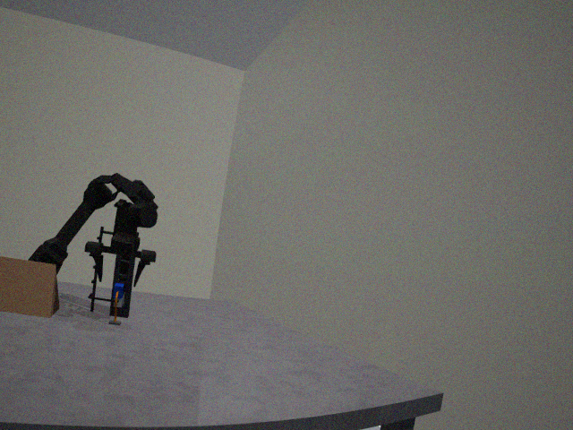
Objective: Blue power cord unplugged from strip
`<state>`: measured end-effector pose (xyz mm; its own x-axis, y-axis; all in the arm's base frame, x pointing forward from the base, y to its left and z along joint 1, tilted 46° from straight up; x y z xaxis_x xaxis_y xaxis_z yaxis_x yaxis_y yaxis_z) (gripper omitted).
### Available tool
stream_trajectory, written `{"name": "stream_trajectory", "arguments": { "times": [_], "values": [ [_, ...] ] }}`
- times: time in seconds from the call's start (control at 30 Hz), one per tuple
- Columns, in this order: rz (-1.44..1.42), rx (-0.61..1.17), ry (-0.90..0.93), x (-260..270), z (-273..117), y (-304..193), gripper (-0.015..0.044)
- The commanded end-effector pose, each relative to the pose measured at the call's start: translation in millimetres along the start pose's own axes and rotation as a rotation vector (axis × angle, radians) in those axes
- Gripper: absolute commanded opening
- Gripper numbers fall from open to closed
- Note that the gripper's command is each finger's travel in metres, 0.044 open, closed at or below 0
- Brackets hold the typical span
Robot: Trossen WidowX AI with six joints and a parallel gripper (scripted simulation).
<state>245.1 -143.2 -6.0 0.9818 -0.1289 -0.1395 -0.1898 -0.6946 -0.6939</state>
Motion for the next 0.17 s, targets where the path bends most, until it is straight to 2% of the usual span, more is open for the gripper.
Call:
{"name": "stream_trajectory", "arguments": {
  "times": [0.0, 0.13],
  "values": [
    [-0.006, -0.005, -0.001, 0.4, -1.2, 0.8, 0.0440],
    [-0.006, -0.005, -0.001, 0.4, -1.2, 0.8, 0.0440]
  ]
}}
Point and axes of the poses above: the point midway between the two fingers, 35 mm back from their tips, its own z axis out along the fingers, its own x axis across the jaws, y = z × x, the point moved 1 cm from there along -z, back along the fingers, and after that the axes turned 8 degrees about z, right-handed, at the moved point
